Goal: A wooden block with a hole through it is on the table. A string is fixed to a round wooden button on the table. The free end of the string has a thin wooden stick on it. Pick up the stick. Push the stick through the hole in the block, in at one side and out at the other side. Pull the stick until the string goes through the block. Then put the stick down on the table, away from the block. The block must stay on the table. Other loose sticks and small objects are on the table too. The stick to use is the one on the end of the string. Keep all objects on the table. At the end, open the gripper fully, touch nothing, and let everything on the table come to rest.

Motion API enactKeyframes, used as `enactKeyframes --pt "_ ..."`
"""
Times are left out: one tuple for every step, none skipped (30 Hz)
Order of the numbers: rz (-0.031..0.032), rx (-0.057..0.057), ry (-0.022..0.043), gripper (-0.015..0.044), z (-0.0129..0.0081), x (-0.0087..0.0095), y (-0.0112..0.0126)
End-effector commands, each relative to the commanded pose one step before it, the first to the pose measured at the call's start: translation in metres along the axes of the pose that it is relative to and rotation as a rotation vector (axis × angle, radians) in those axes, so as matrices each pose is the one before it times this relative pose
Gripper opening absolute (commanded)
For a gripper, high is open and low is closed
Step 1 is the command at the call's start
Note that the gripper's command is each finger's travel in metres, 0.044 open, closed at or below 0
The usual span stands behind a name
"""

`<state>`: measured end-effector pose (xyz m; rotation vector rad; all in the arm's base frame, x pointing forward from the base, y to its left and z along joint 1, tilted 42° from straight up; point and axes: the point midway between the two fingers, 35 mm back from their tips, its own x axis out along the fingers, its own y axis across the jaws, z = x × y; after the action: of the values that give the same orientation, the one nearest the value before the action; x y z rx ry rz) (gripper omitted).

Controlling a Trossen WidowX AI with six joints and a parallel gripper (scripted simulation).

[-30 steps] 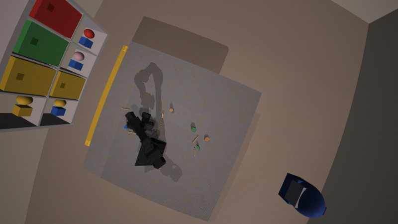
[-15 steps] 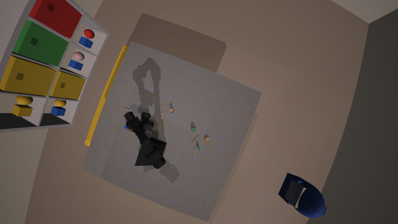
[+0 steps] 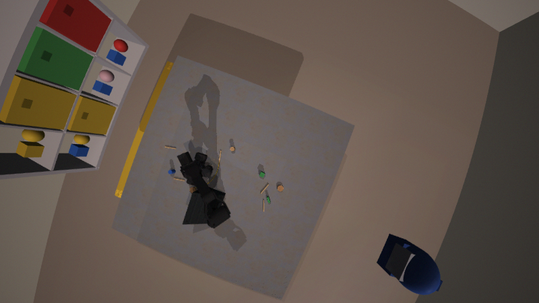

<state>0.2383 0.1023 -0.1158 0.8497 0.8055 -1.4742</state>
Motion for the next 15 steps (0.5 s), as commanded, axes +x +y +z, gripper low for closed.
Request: enactKeyframes --pt "0.00183 -0.0082 0.08495 0.0 0.00532 0.00065 -0.00155" --pt "0.00275 -0.0008 0.0193 0.0 0.00114 -0.00011 0.00004" --pt "0.00326 -0.001 0.01922 0.0 0.00113 -0.00017 0.00004" --pt "-0.00042 0.0 0.00325 0.0 0.00022 0.00008 0.0" --pt "-0.00118 0.0001 0.00976 0.0 0.00065 0.00024 -0.00001" --pt "-0.00131 0.0001 0.01266 0.0 0.00084 0.00029 -0.00001" --pt "-0.00152 0.0001 0.01919 0.0 0.00127 0.00038 -0.00001" --pt "-0.00099 -0.0001 0.0202 0.0 0.00133 0.00032 0.0" --pt "-0.00038 -0.0002 0.02152 0.0 0.00141 0.00025 0.00001" --pt "0.00032 -0.0003 0.0212 0.0 0.00138 0.00016 0.00002" --pt "0.00102 -0.0005 0.02153 0.0 0.0014 0.00007 0.00002" --pt "0.0017 -0.0006 0.02118 0.0 0.00137 -0.00002 0.00003" --pt "0.00239 -0.0008 0.02111 0.0 0.00136 -0.00011 0.00004" --pt "0.00229 -0.0007 0.01608 0.0 0.00103 -0.00014 0.00003" --pt "-0.00055 0.0001 0.00384 0.0 0.00026 0.00006 -0.00001"
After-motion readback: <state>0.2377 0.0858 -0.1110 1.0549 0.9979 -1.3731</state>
